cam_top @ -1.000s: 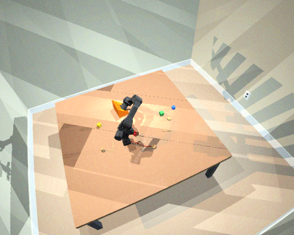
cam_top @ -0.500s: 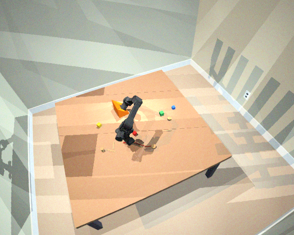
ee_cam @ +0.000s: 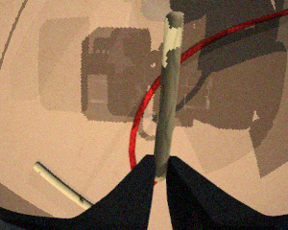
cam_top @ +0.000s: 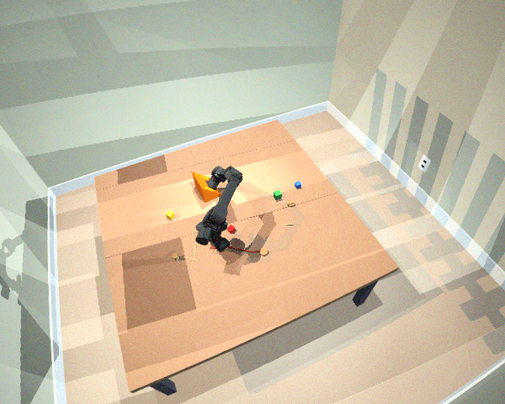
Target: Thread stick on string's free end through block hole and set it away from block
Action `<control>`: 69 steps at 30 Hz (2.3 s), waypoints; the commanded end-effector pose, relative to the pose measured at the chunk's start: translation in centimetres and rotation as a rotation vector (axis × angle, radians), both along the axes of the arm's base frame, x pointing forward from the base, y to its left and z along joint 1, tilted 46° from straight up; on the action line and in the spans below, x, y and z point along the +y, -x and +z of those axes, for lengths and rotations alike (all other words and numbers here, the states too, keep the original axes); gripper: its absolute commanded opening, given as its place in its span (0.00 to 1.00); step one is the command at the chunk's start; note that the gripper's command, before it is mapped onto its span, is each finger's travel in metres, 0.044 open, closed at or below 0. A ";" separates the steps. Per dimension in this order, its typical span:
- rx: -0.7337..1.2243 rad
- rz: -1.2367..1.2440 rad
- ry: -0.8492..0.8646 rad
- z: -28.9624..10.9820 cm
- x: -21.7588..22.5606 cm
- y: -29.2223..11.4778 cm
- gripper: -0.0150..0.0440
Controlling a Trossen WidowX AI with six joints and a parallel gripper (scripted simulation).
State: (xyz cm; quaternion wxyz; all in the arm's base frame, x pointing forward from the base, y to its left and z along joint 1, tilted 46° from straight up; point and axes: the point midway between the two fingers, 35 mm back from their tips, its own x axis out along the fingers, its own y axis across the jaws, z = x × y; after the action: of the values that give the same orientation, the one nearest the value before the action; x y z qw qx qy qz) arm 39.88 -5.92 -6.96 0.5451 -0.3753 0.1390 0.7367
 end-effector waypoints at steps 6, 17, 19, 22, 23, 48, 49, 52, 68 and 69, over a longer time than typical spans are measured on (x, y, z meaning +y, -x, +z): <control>-0.003 0.001 0.003 -0.7 -0.8 -0.7 0.25; -0.004 0.001 0.004 -1.6 -1.7 -1.3 0.25; -0.005 0.001 0.004 -1.8 -1.8 -1.4 0.25; -0.005 0.002 0.004 -2.1 -2.1 -1.6 0.25; -0.005 0.002 0.004 -2.2 -2.1 -1.6 0.25; -0.010 0.003 0.008 -3.9 -3.3 -2.0 0.25; -0.010 0.003 0.008 -4.0 -3.2 -2.0 0.25; -0.010 0.003 0.008 -4.2 -3.1 -1.8 0.25; -0.010 0.003 0.007 -5.1 -2.2 -0.6 0.25; -0.010 0.003 0.007 -5.1 -2.1 -0.5 0.25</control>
State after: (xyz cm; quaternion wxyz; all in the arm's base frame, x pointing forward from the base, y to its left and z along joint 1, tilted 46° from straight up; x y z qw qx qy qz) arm 40.92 -8.35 -11.72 0.5435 -0.3854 0.1359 0.7332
